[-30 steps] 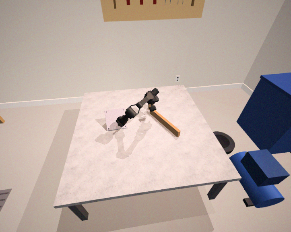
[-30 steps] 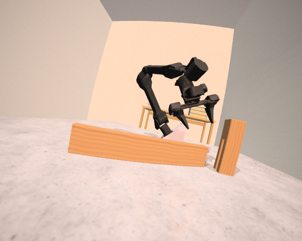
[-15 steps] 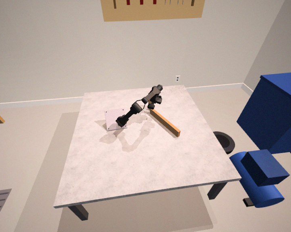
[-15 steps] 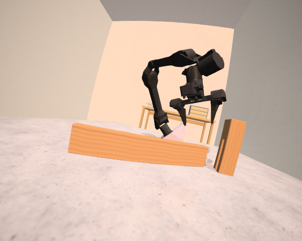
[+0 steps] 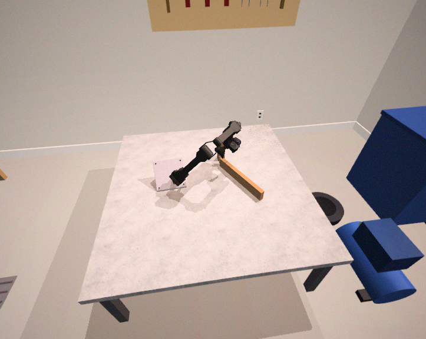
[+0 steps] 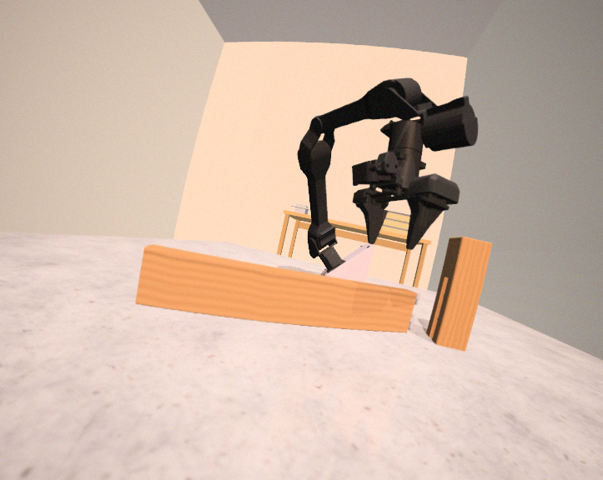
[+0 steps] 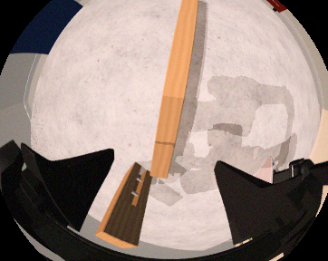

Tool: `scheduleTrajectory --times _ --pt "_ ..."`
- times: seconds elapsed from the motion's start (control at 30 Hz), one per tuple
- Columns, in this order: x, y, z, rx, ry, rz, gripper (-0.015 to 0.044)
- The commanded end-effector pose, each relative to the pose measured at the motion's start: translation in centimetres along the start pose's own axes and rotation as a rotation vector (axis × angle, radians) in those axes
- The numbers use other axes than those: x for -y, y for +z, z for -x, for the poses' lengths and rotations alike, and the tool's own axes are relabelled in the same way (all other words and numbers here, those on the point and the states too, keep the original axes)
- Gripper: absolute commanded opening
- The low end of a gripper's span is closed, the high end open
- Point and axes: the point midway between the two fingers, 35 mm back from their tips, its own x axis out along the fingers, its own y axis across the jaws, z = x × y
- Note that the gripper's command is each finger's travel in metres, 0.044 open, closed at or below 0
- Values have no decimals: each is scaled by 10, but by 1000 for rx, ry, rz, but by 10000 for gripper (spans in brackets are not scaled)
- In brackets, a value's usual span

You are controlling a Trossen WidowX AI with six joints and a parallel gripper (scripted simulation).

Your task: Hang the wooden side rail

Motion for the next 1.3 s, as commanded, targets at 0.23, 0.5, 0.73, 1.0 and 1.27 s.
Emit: scheduleTrajectory --times 0.23,0.5,0.73,1.0,1.27 --pt "-2 3 -18 21 -20 -55 440" --pt "-1 3 -37 22 -20 -55 440" --pt "-1 4 -51 23 -20 -55 440" --pt "-2 4 -60 23 -20 -55 440" --pt "-2 4 -73 23 -19 -55 440"
